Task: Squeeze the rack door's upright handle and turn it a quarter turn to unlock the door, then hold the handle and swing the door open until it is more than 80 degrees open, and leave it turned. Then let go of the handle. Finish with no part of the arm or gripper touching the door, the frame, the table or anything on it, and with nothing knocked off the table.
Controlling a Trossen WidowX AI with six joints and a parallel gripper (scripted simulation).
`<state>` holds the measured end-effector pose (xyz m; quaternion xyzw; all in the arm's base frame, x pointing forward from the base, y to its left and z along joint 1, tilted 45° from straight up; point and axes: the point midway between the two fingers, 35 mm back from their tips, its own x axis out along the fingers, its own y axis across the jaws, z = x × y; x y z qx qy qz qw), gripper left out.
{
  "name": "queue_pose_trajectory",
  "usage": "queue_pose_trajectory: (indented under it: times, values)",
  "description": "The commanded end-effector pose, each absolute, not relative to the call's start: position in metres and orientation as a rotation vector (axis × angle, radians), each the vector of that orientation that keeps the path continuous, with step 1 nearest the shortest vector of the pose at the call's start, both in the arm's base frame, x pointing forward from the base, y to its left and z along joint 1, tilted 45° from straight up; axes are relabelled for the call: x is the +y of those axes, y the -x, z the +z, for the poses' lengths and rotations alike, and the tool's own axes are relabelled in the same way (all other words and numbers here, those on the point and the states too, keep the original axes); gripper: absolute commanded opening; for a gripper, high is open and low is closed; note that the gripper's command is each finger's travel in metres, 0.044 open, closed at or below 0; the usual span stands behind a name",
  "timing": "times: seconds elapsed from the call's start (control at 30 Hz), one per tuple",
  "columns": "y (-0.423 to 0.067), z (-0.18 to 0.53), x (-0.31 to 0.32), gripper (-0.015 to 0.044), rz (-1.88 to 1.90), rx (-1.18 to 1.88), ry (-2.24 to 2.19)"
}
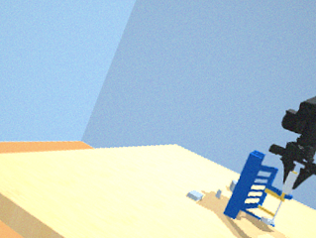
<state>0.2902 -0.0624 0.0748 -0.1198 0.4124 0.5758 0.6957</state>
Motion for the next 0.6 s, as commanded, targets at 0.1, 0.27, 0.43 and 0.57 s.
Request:
queue_pose_trajectory:
  times: [0.1, 0.27, 0.43, 0.57]
  values:
    - [-0.279, 0.083, -0.054, 0.0023, 1.207, 1.002, 0.151]
    - [-0.27, 0.089, -0.048, 0.0023, 1.159, 1.056, 0.078]
    - [-0.263, 0.096, -0.04, 0.0023, 1.11, 1.106, 0.007]
    - [-0.258, 0.102, -0.034, 0.0023, 1.071, 1.146, -0.049]
